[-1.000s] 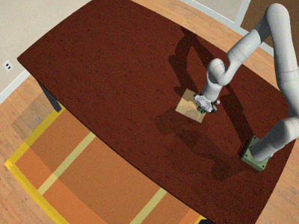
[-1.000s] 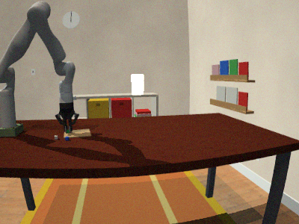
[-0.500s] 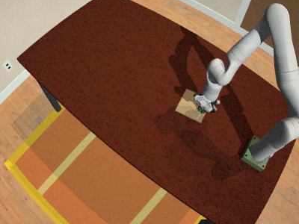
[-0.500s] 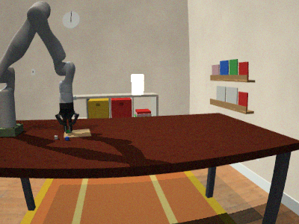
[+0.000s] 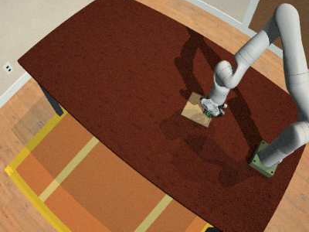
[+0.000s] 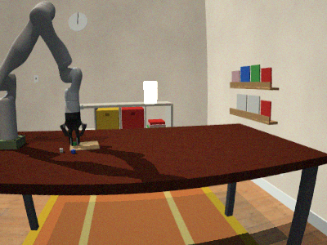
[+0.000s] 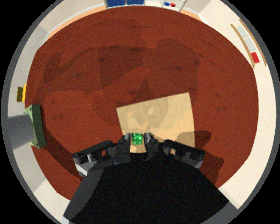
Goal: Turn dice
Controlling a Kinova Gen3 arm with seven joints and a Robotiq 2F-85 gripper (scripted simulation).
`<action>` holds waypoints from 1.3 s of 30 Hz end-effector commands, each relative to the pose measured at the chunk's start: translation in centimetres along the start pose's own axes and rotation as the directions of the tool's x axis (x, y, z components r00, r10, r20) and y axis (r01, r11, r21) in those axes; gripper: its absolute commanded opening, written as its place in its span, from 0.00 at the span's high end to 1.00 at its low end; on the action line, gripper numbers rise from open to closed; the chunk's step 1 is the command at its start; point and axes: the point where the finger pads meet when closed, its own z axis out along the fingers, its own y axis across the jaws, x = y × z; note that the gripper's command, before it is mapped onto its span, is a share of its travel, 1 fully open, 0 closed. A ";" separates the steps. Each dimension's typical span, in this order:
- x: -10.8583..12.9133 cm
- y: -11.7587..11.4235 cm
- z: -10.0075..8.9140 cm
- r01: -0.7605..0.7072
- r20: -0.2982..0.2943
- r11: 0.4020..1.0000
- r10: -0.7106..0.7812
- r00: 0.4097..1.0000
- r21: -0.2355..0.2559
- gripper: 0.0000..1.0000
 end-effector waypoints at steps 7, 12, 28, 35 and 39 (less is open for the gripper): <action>0.0 0.0 0.0 0.000 0.000 1.000 0.000 1.000 -0.001 0.69; 0.0 0.0 -0.1 0.000 0.000 1.000 0.000 1.000 -0.001 0.69; 0.0 0.0 -4.6 0.000 0.000 1.000 0.000 1.000 -0.001 0.69; 0.0 0.0 -7.2 0.000 0.000 1.000 0.000 1.000 -0.001 0.69; 0.0 0.0 -8.5 0.000 0.000 1.000 0.000 1.000 -0.001 0.69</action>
